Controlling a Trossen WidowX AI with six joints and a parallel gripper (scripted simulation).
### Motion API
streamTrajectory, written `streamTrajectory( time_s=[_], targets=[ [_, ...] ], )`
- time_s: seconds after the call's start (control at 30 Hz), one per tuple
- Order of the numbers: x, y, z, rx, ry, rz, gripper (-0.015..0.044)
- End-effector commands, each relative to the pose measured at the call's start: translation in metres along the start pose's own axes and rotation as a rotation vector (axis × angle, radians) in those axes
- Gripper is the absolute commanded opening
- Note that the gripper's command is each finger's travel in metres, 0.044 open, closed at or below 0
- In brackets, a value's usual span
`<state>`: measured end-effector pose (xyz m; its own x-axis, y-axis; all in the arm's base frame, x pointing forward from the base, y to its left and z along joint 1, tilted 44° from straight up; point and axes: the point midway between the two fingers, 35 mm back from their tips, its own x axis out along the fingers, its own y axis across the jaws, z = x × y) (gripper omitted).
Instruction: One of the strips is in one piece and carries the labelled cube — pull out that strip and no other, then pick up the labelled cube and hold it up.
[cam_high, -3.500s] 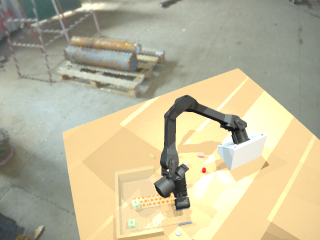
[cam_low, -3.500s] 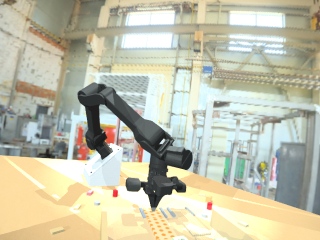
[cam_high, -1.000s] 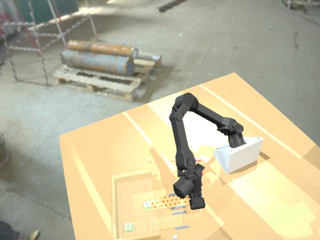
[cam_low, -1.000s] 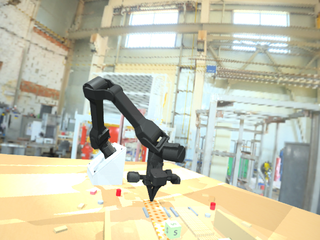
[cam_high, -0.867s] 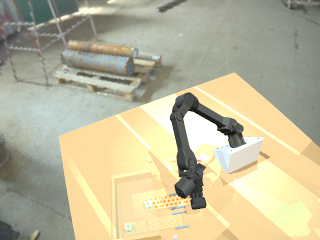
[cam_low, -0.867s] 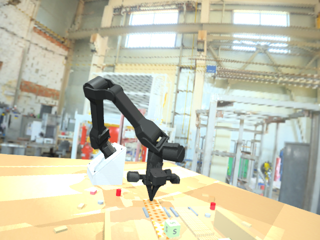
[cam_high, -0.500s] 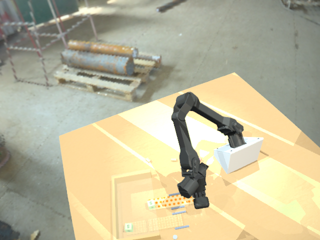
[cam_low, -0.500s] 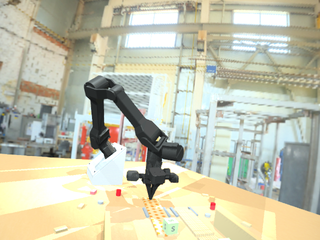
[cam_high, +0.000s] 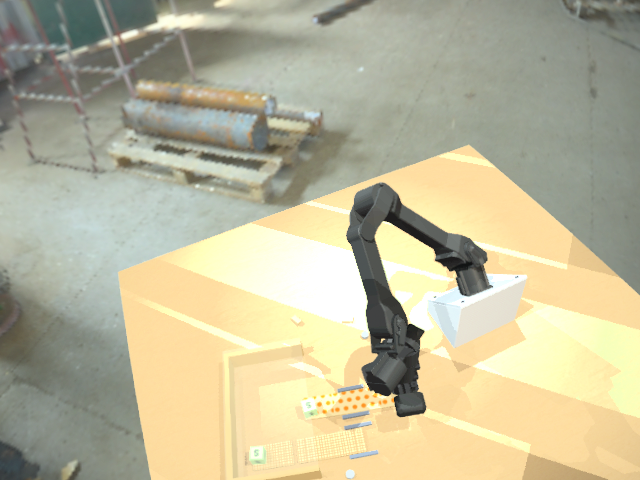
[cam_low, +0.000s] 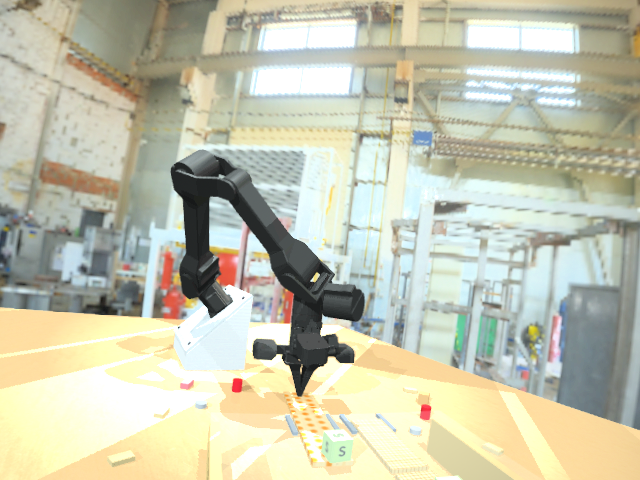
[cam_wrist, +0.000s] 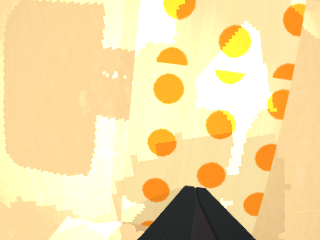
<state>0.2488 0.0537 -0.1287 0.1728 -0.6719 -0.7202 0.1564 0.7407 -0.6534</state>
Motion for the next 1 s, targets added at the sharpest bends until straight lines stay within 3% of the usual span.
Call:
streamTrajectory(
  time_s=[0.0,0.97],
  targets=[
    [0.006,-0.005,-0.017,-0.016,0.038,-0.011,0.0],
    [0.005,-0.006,-0.046,-0.017,0.04,-0.011,0.0]
  ],
)
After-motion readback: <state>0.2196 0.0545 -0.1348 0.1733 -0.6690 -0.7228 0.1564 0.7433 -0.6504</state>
